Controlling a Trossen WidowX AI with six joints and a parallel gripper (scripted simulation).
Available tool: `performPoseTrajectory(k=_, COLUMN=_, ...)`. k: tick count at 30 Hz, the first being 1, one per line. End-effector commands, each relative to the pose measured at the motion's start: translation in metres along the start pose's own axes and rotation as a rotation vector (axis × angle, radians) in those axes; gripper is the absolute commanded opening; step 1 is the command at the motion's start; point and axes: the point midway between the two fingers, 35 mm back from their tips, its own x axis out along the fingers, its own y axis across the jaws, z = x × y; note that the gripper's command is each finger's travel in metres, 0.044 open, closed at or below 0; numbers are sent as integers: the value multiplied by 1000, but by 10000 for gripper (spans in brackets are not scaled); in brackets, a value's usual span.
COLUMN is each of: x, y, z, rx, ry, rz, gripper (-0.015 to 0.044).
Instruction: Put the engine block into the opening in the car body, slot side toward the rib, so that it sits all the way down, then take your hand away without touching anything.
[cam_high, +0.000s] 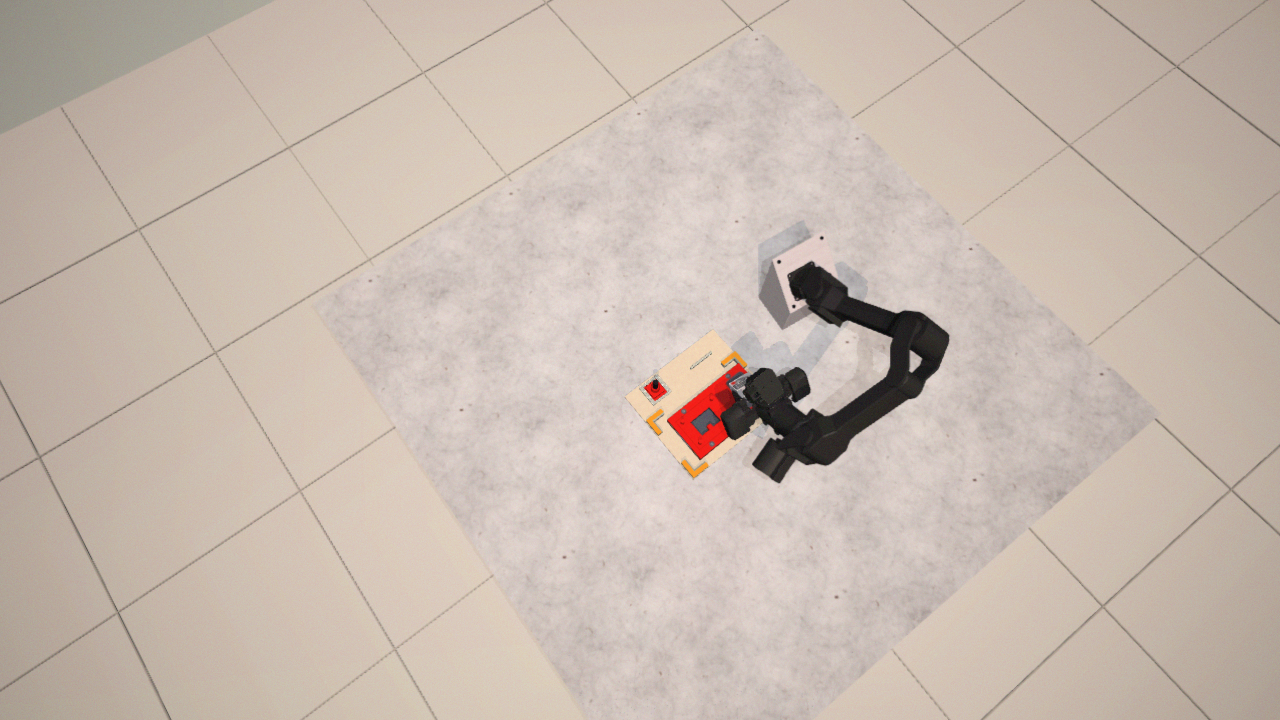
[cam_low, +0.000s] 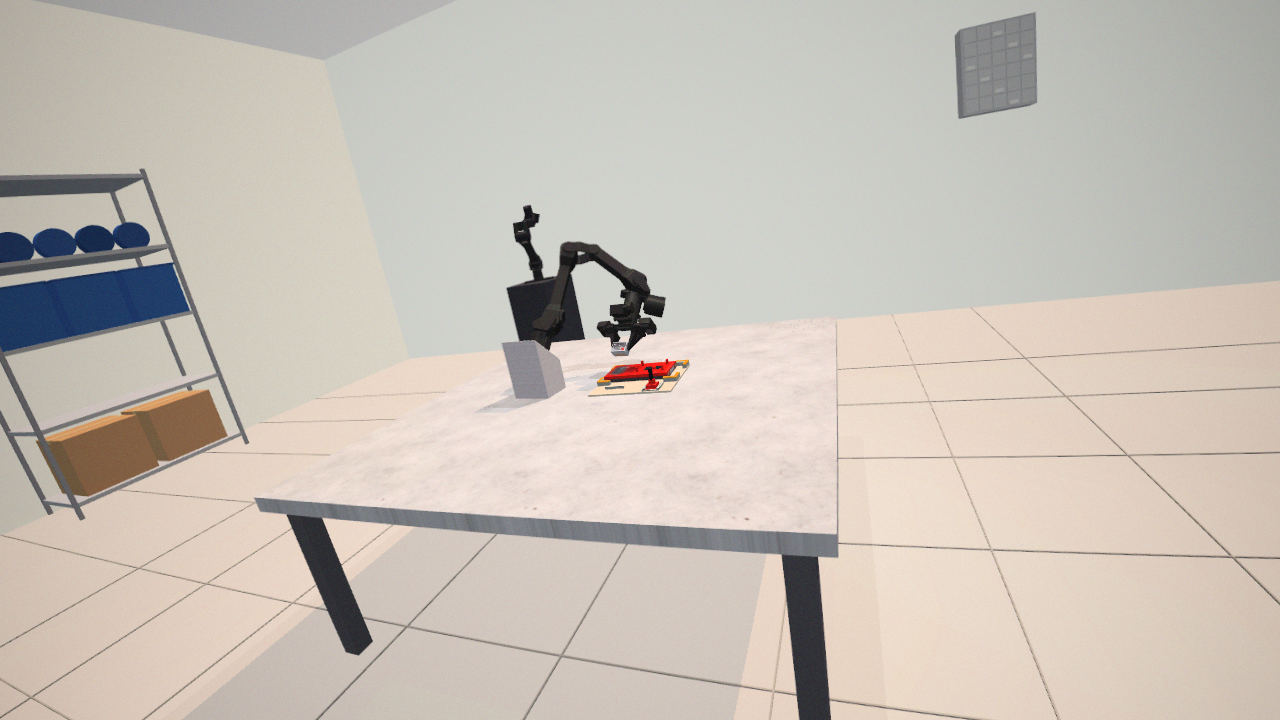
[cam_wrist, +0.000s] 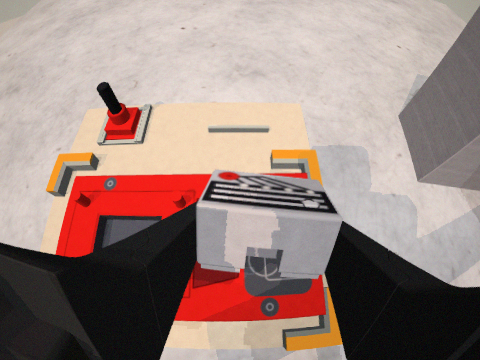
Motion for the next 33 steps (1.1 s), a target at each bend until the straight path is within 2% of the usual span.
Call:
performPoseTrajectory(k=1, x=7, y=-1, z=-5, rx=3, ry=-10, rz=-3, gripper=0)
performPoseTrajectory(k=26, x=32, y=-1, z=-34, rx=3, ry=-8, rz=-4, gripper=0)
performPoseTrajectory(k=33, x=31, y=-1, z=-33, rx=3, ry=-16, rz=-1, gripper=184)
